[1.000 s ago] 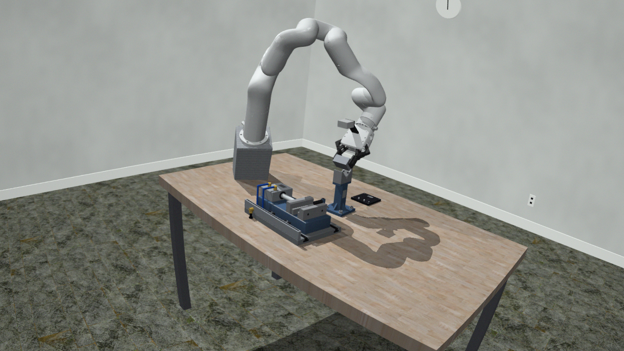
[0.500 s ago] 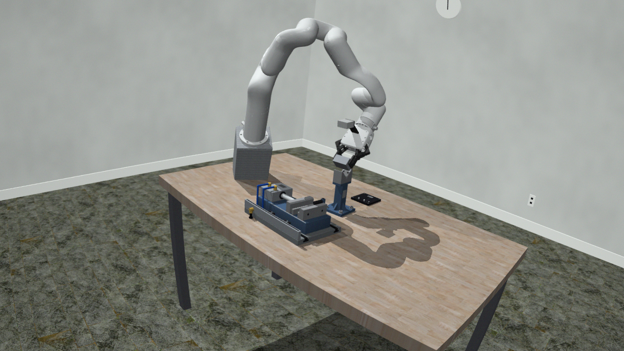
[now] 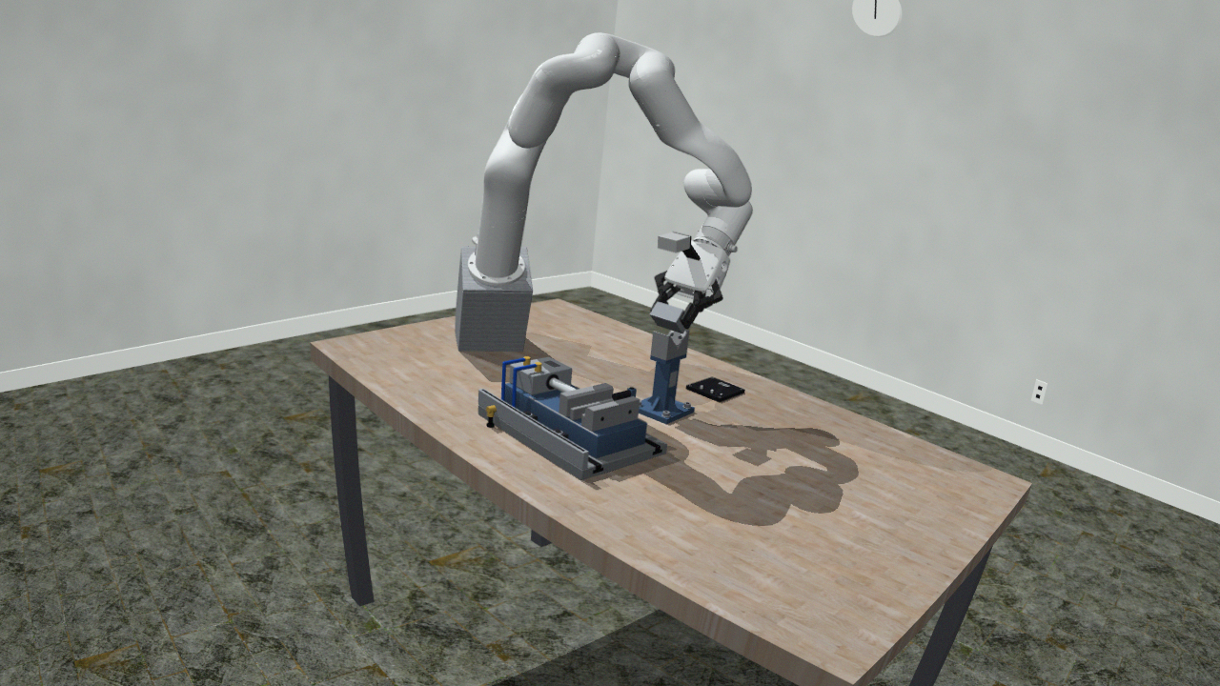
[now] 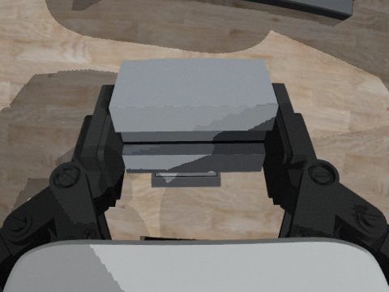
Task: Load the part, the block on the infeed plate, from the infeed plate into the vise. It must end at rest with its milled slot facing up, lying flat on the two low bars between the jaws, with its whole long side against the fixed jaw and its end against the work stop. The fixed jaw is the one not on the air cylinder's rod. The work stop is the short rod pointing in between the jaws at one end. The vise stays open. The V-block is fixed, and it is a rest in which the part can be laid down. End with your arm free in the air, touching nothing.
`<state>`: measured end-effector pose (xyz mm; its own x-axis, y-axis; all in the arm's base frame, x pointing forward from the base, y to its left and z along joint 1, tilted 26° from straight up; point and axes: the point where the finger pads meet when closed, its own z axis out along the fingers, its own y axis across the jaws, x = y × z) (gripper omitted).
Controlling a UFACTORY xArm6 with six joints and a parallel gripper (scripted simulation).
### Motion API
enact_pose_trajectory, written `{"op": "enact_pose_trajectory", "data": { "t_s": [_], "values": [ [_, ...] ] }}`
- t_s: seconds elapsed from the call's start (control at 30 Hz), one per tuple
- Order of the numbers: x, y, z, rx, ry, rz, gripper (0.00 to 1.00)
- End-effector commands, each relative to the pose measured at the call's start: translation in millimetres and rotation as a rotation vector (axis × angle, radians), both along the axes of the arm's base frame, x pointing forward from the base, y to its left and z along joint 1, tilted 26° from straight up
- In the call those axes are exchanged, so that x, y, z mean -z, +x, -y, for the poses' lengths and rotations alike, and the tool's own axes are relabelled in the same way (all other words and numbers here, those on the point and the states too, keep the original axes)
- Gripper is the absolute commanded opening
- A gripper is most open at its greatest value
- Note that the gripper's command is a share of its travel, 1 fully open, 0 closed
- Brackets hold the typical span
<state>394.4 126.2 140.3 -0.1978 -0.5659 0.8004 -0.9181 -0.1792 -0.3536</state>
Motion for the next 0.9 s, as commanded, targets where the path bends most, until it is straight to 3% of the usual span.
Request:
{"op": "enact_pose_trajectory", "data": {
  "t_s": [0.0,0.87],
  "values": [
    [-1.1,0.3,-0.7,-0.007,0.017,-0.001,0.0],
    [-2.8,0.0,0.8,-0.079,0.204,-0.037,0.0]
  ]
}}
